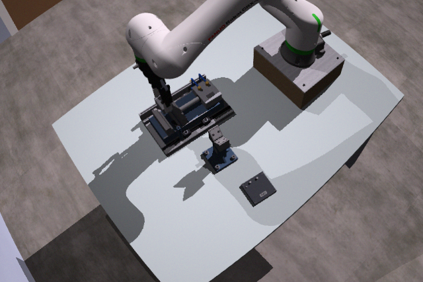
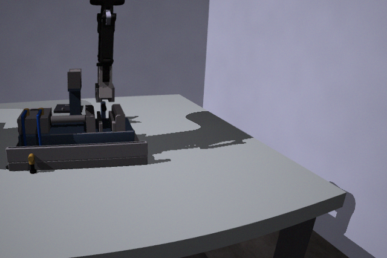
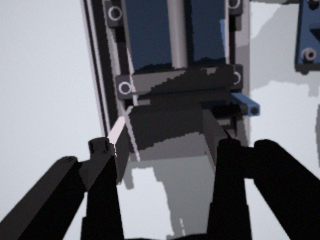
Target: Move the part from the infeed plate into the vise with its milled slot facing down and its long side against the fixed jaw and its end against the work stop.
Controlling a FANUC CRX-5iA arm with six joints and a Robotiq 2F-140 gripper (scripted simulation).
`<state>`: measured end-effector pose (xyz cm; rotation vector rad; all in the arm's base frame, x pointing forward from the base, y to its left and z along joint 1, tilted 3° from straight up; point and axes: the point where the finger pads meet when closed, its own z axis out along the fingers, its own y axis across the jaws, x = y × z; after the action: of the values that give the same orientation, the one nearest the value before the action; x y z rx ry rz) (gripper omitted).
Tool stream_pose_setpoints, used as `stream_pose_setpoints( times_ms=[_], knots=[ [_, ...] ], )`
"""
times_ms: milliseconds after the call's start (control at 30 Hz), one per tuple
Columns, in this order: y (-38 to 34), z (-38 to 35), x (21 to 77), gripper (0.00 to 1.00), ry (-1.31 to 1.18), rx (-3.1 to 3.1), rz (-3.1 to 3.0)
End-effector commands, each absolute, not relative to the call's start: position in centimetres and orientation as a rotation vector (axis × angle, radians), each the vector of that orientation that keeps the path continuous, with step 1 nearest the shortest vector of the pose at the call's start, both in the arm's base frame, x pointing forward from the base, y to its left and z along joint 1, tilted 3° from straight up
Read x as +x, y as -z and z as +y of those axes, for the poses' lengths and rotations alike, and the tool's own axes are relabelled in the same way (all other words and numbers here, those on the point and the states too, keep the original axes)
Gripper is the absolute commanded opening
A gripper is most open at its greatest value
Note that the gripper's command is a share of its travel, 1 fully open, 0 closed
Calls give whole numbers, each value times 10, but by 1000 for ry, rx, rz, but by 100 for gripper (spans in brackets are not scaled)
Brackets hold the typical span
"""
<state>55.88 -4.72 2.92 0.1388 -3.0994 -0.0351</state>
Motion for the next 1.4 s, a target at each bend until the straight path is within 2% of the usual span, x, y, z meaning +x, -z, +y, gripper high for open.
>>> stream_pose_setpoints(
  times_ms=[0,1367],
  knots=[
    [-29,-47,559,0,35,139,-3100],
    [-21,-47,559,0,35,139,-3100]
  ],
)
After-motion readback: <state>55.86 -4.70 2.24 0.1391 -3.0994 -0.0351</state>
